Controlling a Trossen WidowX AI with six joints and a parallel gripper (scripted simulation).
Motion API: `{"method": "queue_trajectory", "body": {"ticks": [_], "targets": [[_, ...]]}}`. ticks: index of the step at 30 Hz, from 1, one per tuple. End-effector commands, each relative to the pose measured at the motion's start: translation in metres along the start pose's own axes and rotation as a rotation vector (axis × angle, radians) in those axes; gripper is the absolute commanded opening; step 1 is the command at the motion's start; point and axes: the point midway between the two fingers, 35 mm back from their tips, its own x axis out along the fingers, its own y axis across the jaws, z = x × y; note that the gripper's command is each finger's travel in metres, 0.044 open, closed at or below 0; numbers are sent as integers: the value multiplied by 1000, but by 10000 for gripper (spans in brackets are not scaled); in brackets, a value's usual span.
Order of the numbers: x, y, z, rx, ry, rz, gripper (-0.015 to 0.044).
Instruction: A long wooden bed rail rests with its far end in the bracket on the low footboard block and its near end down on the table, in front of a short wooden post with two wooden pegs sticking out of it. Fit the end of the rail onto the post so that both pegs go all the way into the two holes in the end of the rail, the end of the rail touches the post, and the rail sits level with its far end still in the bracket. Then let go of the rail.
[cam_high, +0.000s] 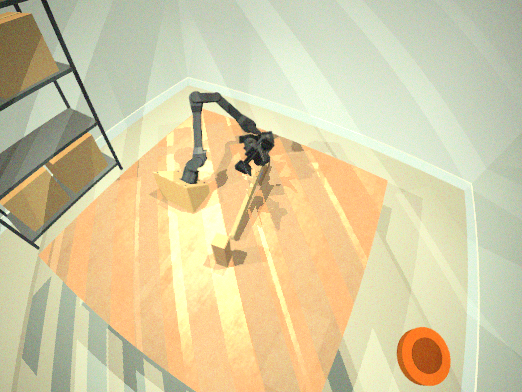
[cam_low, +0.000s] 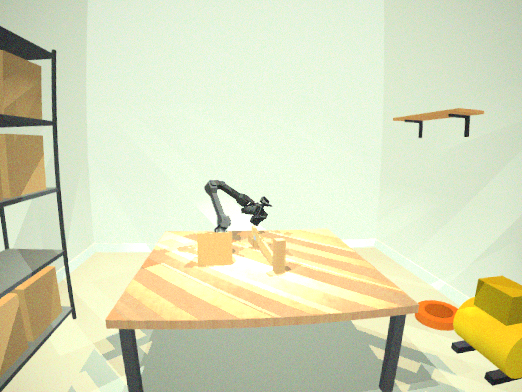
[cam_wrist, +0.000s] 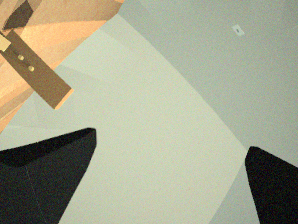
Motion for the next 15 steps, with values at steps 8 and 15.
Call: {"method": "queue_trajectory", "body": {"ticks": [8, 15], "targets": [[64, 81, 16, -458, -154, 574, 440], [95, 153, 20, -575, -675, 1051, 440]]}}
